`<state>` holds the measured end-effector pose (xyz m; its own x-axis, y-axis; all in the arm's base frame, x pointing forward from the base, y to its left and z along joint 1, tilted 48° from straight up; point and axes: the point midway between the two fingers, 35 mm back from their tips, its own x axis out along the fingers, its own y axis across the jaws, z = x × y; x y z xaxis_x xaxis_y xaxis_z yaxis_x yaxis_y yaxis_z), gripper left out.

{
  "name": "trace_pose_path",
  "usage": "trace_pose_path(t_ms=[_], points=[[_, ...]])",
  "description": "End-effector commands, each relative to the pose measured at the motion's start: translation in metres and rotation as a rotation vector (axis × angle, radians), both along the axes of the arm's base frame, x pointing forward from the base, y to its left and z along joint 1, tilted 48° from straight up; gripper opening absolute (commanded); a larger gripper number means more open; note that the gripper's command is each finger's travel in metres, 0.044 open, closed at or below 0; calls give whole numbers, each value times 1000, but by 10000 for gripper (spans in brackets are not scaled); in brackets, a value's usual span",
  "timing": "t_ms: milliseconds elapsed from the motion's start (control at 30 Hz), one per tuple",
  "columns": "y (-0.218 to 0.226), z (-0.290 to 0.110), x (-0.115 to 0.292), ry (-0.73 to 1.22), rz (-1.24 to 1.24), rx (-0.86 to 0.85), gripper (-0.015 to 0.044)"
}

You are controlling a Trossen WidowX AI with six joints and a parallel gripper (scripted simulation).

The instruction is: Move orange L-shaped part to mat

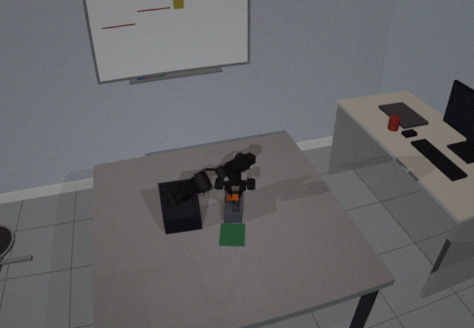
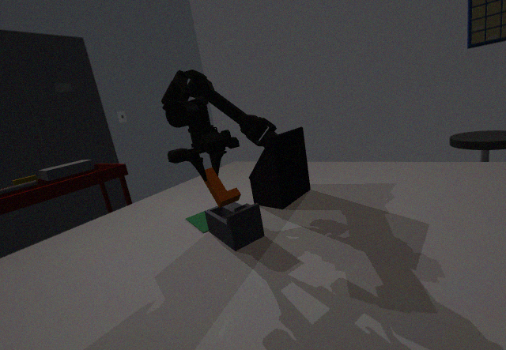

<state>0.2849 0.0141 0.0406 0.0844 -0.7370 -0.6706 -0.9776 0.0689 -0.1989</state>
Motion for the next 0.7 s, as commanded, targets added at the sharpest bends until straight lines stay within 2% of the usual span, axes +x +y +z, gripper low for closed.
trace_pose_path(t_ms=[0, 667], points=[[-11, 10, -5, 3, 4, -4, 0], [-66, 69, -27, 5, 4, -8, 0]])
